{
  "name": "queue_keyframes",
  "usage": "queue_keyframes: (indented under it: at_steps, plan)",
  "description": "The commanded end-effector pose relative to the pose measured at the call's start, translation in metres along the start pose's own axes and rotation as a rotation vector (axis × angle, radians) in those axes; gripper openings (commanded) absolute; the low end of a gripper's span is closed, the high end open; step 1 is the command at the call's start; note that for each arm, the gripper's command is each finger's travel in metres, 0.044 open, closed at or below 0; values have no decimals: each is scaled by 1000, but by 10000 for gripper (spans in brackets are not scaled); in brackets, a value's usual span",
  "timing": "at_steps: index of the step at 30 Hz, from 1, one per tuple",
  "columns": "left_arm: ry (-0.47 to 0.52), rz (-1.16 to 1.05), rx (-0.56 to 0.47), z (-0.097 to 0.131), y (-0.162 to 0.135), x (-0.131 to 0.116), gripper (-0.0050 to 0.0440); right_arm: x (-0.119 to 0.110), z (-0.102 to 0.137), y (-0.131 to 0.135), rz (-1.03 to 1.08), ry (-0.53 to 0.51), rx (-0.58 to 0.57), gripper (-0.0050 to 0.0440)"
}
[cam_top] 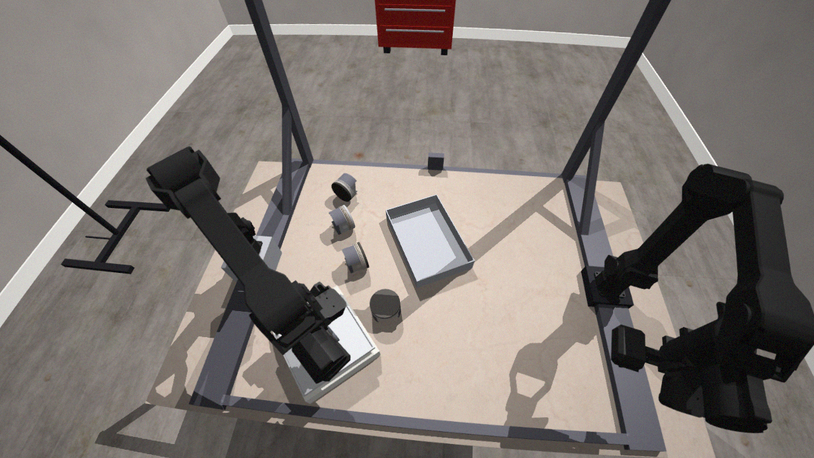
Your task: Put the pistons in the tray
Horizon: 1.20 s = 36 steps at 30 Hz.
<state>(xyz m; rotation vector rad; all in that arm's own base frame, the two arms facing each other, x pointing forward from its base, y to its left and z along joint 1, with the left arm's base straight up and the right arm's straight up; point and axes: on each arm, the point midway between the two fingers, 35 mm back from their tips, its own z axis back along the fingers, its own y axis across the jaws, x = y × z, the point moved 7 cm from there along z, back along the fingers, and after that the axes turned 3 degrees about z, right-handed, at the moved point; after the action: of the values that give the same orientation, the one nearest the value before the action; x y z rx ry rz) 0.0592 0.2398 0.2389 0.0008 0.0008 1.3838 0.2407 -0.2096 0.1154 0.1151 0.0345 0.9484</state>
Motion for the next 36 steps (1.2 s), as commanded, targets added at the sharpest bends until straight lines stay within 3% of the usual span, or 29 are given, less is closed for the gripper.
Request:
queue_keyframes:
  at_steps: [1, 6, 7, 27, 36]
  plan:
    - [-18, -2, -2, 5, 0, 3, 400, 1, 7, -2, 4, 1, -26, 255]
    - [-18, -2, -2, 5, 0, 3, 400, 1, 7, -2, 4, 1, -26, 255]
    - [-18, -2, -2, 5, 0, 3, 400, 1, 7, -2, 4, 1, -26, 378]
    - [-18, -2, -2, 5, 0, 3, 400, 1, 7, -2, 4, 1, -26, 378]
    - [-18, -2, -2, 5, 0, 3, 400, 1, 26, -2, 6, 2, -48, 378]
